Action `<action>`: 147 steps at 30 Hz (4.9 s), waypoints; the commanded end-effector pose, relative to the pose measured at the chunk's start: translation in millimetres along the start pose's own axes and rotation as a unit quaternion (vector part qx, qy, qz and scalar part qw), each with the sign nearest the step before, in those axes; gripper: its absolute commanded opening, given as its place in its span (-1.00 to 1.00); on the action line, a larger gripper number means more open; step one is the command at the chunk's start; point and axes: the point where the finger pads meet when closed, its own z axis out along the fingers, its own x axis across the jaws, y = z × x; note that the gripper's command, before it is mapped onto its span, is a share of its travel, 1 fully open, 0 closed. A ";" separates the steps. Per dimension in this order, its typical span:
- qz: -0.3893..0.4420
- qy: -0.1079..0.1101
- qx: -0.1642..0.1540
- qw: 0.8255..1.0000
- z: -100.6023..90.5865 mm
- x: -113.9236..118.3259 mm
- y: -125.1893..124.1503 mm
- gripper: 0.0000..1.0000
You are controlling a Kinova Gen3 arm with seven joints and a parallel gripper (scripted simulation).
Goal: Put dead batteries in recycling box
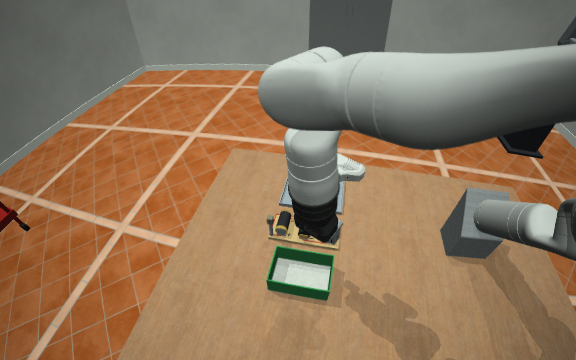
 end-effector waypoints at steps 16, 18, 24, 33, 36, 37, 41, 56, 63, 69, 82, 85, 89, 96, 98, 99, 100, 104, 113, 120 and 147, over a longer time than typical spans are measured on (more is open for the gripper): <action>-0.019 -0.002 -0.006 1.000 2.8 -11.7 -9.4 1.00; -0.030 -0.002 -0.008 1.000 4.3 -16.3 -12.5 1.00; -0.030 -0.002 -0.008 1.000 4.3 -16.3 -12.5 1.00; -0.050 -0.004 -0.013 0.999 7.3 -25.2 -18.6 1.00; -0.050 -0.004 -0.013 0.999 7.3 -25.2 -18.6 1.00; -0.060 -0.005 -0.015 0.998 8.8 -29.5 -21.6 1.00; -0.060 -0.005 -0.015 0.998 8.8 -29.5 -21.6 1.00; -0.088 -0.008 -0.022 0.996 13.0 -41.4 -30.2 1.00; -0.097 -0.009 -0.024 0.995 14.3 -45.1 -33.0 1.00; -0.105 -0.010 -0.026 0.994 15.7 -48.7 -35.7 1.00; -0.122 -0.012 -0.030 0.992 18.2 -55.4 -40.9 1.00; -0.122 -0.012 -0.030 0.992 18.2 -55.4 -40.9 1.00; -0.129 -0.013 -0.032 0.991 19.4 -58.6 -43.4 1.00; -0.137 -0.014 -0.034 0.990 20.5 -61.6 -45.8 1.00; -0.144 -0.015 -0.036 0.989 21.6 -64.5 -48.1 1.00; -0.144 -0.015 -0.036 0.989 21.6 -64.5 -48.1 1.00; -0.144 -0.015 -0.036 0.989 21.6 -64.5 -48.1 1.00; -0.151 -0.016 -0.037 0.988 22.7 -67.3 -50.4 1.00; -0.157 -0.018 -0.039 0.987 23.8 -69.9 -52.5 1.00; -0.169 -0.020 -0.042 0.984 25.7 -74.8 -56.6 1.00; -0.195 -0.025 -0.048 0.979 29.8 -84.8 -65.1 1.00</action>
